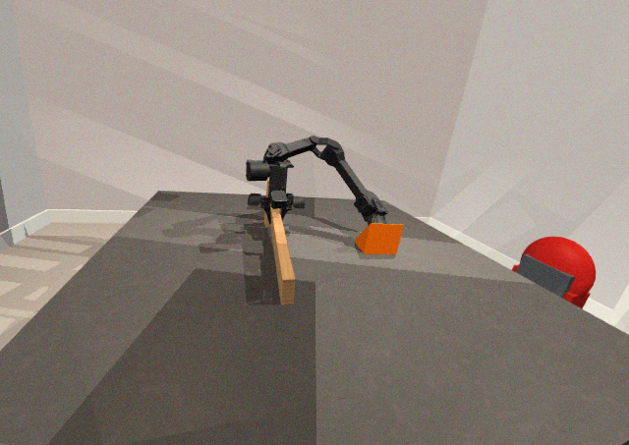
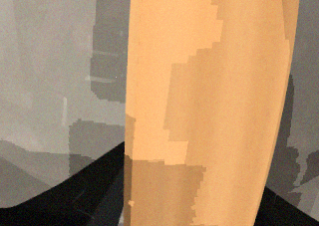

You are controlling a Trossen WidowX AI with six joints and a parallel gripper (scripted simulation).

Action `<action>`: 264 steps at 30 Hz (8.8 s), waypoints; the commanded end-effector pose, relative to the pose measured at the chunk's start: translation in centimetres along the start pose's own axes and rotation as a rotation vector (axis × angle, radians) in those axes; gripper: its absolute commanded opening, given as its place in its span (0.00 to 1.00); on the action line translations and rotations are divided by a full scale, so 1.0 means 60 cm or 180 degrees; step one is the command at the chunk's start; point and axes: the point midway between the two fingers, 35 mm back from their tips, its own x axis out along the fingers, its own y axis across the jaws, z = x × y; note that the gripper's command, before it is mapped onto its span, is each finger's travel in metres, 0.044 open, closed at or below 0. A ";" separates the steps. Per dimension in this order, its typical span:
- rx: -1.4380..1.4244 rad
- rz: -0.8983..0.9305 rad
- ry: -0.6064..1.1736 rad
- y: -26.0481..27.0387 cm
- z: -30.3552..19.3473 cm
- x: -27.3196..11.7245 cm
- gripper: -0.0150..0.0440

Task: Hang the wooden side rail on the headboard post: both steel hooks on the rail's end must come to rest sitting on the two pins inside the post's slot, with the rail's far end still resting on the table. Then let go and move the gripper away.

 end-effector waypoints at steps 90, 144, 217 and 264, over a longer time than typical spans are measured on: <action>0.0022 -0.0054 0.0002 -0.008 -0.019 -0.008 0.25; 0.0022 -0.0054 0.0003 -0.008 -0.028 -0.007 0.25; 0.0023 -0.0055 0.0004 -0.011 -0.034 0.003 0.25; 0.0023 -0.0055 0.0004 -0.012 -0.034 0.016 0.25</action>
